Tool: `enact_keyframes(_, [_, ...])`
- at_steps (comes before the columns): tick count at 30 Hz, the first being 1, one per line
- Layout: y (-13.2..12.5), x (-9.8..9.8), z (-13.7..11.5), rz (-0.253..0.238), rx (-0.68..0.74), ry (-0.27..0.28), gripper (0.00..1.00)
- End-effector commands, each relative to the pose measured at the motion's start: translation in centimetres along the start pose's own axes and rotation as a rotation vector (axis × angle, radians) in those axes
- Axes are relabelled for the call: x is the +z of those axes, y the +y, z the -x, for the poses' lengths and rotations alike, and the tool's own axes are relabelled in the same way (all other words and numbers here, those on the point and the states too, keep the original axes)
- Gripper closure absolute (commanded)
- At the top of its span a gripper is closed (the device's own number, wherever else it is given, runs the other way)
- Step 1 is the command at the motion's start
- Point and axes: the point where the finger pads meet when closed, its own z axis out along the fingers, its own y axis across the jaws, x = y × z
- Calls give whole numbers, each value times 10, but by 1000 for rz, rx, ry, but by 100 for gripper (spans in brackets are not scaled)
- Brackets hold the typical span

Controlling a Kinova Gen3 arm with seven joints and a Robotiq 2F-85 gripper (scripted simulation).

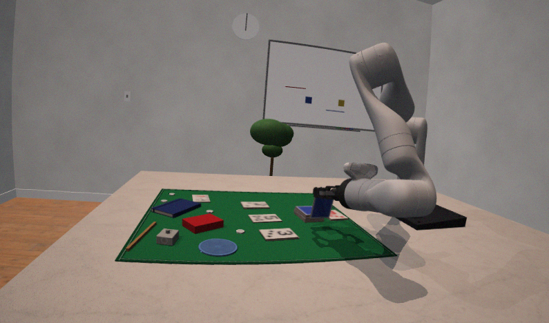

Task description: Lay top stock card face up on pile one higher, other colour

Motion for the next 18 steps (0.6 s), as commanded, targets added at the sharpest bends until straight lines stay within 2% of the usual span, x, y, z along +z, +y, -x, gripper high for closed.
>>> enact_keyframes(1, [0,0,-1,0,1,-1,29])
enact_keyframes(18, [0,1,2,0,1,-1,29])
